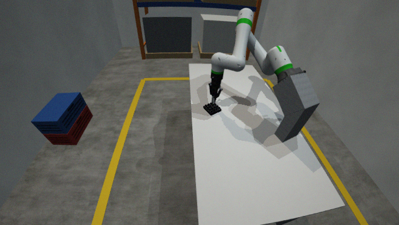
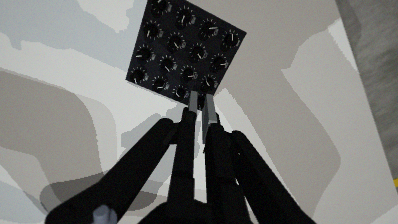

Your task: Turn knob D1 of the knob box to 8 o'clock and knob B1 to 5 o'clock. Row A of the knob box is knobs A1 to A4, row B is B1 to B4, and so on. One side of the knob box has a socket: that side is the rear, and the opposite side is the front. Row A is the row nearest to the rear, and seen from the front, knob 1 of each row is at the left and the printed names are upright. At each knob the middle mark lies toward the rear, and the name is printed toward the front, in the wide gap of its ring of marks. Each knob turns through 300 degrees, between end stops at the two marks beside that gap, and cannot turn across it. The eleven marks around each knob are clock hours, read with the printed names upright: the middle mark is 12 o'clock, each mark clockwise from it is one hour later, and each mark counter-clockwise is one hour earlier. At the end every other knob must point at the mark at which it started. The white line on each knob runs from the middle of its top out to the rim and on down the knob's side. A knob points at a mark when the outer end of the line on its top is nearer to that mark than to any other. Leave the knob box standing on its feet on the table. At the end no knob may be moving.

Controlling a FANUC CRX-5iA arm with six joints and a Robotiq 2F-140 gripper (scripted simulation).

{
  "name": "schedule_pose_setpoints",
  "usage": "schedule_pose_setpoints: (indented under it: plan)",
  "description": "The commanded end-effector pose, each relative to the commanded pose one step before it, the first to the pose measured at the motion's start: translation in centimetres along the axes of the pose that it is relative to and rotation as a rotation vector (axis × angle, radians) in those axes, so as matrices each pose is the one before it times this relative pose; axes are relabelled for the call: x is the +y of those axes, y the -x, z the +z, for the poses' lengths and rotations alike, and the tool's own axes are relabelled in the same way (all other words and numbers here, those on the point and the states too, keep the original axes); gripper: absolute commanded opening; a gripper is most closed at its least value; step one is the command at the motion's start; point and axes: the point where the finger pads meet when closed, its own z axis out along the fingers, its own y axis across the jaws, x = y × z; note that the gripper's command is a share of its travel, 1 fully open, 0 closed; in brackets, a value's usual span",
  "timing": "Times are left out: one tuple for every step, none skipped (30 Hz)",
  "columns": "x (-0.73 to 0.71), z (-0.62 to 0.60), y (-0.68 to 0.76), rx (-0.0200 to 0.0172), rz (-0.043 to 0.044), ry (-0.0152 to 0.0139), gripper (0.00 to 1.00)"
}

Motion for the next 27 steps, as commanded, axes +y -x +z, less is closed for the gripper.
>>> schedule_pose_setpoints:
  plan:
    - [-0.001, -0.016, -0.018, 0.00029, -0.00001, 0.00005, 0.12]
    - [0.0, 0.0, 0.0, 0.0, 0.0, 0.0, 0.12]
    - [0.0, 0.0, 0.0, 0.0, 0.0, 0.0, 0.12]
    - [0.0, 0.0, 0.0, 0.0, 0.0, 0.0, 0.12]
    - [0.0, 0.0, 0.0, 0.0, 0.0, 0.0, 0.12]
    - [0.0, 0.0, 0.0, 0.0, 0.0, 0.0, 0.12]
    - [0.0, 0.0, 0.0, 0.0, 0.0, 0.0, 0.12]
    - [0.0, 0.0, 0.0, 0.0, 0.0, 0.0, 0.12]
    - [0.0, 0.0, 0.0, 0.0, 0.0, 0.0, 0.12]
    - [0.0, 0.0, 0.0, 0.0, 0.0, 0.0, 0.12]
    - [0.0, 0.0, 0.0, 0.0, 0.0, 0.0, 0.12]
    - [0.0, 0.0, 0.0, 0.0, 0.0, 0.0, 0.12]
    - [0.0, 0.0, 0.0, 0.0, 0.0, 0.0, 0.12]
    - [0.0, 0.0, 0.0, 0.0, 0.0, 0.0, 0.12]
    - [0.0, 0.0, 0.0, 0.0, 0.0, 0.0, 0.12]
    - [0.0, 0.0, 0.0, 0.0, 0.0, 0.0, 0.12]
    - [0.0, 0.0, 0.0, 0.0, 0.0, 0.0, 0.12]
    - [0.0, 0.0, 0.0, 0.0, 0.0, 0.0, 0.12]
    - [0.0, 0.0, 0.0, 0.0, 0.0, 0.0, 0.12]
    - [0.0, -0.003, 0.0, 0.0, 0.0, 0.0, 0.12]
    - [0.0, -0.017, 0.0, 0.0, 0.0, 0.0, 0.12]
    - [0.001, -0.042, 0.0, 0.0, 0.0, 0.00001, 0.12]
    - [0.001, -0.075, 0.0, 0.0, 0.0, 0.00001, 0.12]
    - [0.0, 0.0, 0.0, 0.0, 0.0, 0.0, 0.12]
    - [0.0, 0.0, 0.0, 0.0, 0.0, 0.0, 0.12]
    - [0.0, -0.112, 0.0, 0.0, 0.0, 0.0, 0.12]
    - [-0.001, -0.15, 0.0, 0.0, -0.00001, -0.00002, 0.12]
